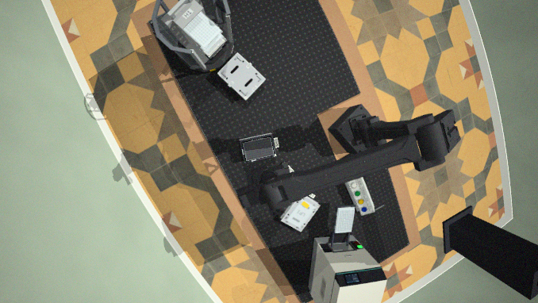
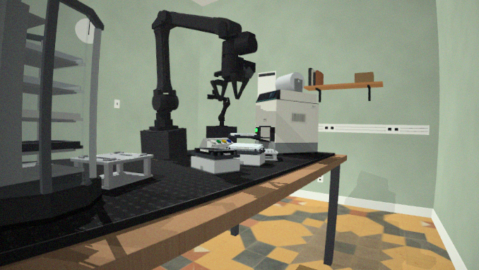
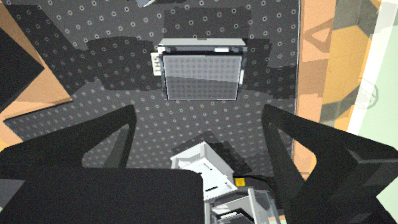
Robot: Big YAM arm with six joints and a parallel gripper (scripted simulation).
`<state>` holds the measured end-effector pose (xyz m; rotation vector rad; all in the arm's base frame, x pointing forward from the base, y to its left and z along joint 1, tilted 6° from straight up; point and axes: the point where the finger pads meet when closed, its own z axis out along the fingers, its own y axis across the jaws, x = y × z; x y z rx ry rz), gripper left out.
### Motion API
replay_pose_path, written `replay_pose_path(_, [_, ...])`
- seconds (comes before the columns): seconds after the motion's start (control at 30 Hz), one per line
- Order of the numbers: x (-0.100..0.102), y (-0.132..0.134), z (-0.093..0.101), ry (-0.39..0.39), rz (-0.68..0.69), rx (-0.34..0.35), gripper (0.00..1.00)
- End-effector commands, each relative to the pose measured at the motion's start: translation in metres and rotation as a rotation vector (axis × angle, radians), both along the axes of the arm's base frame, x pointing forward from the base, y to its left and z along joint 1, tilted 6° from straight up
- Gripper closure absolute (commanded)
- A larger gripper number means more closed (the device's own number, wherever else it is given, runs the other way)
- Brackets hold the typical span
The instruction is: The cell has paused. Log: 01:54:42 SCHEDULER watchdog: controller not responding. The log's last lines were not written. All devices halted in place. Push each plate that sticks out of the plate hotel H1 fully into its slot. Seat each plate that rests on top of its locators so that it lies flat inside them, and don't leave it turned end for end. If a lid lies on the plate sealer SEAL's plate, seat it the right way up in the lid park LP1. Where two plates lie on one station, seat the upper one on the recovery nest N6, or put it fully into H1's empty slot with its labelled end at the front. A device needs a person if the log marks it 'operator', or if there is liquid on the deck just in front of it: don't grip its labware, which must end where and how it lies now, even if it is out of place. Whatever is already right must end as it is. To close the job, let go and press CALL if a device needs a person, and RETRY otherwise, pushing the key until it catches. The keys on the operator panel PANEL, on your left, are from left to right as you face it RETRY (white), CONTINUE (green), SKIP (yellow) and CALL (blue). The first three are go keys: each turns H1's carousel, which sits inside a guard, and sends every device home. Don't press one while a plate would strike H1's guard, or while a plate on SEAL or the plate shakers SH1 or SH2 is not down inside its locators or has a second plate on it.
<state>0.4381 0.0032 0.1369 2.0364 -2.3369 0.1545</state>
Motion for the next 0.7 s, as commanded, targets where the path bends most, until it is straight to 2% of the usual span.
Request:
replay_pose_path(0.0, [0.023,0.005,0.024,-0.057,0.000,0.005,0.00])
replay_pose_path(0.27, [0.023,0.005,0.024,-0.057,0.000,0.005,0.00])
replay_pose_path(0.43, [0.020,0.024,0.030,-0.095,-0.164,0.019,0.00])
replay_pose_path(0.67, [-0.003,0.045,0.008,-0.072,-0.396,0.023,0.00])
